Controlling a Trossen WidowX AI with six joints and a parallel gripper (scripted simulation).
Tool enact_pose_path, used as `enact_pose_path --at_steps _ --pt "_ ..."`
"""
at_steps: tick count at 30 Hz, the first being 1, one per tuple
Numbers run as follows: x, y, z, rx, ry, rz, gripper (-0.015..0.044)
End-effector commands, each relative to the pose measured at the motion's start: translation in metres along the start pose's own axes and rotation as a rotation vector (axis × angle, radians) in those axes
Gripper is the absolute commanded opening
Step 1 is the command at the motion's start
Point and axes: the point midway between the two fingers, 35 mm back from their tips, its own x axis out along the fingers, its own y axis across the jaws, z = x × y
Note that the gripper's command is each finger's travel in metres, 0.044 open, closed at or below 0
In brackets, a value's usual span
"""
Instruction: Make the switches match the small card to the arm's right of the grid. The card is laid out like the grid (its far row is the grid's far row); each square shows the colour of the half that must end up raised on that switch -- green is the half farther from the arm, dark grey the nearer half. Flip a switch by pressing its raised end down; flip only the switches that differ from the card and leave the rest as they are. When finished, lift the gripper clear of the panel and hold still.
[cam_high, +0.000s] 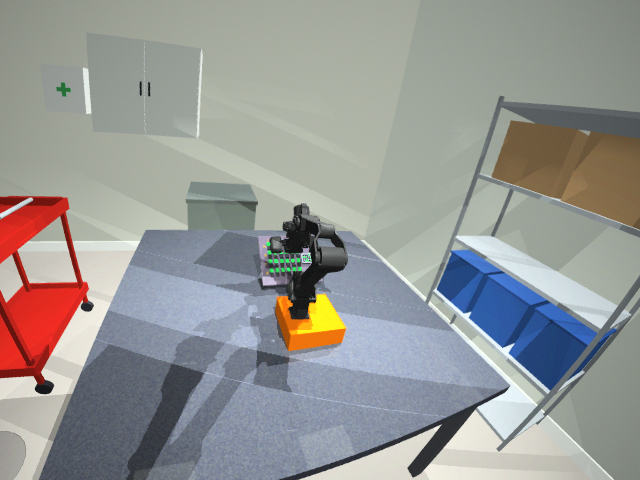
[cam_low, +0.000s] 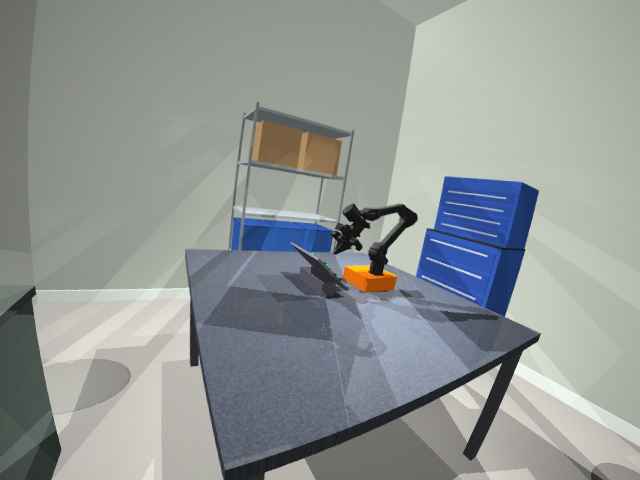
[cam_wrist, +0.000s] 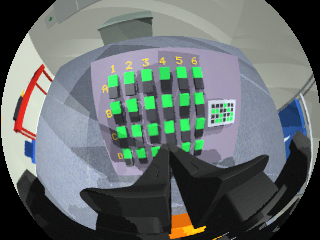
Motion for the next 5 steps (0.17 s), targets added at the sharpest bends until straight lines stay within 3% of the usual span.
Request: enact_pose_path --at_steps 1,5 --pt "-0.0003 0.0002 0.0021 0.004 0.001 -0.002 0.0" --pt "-0.0003 0.0002 0.0021 0.004 0.001 -0.002 0.0"
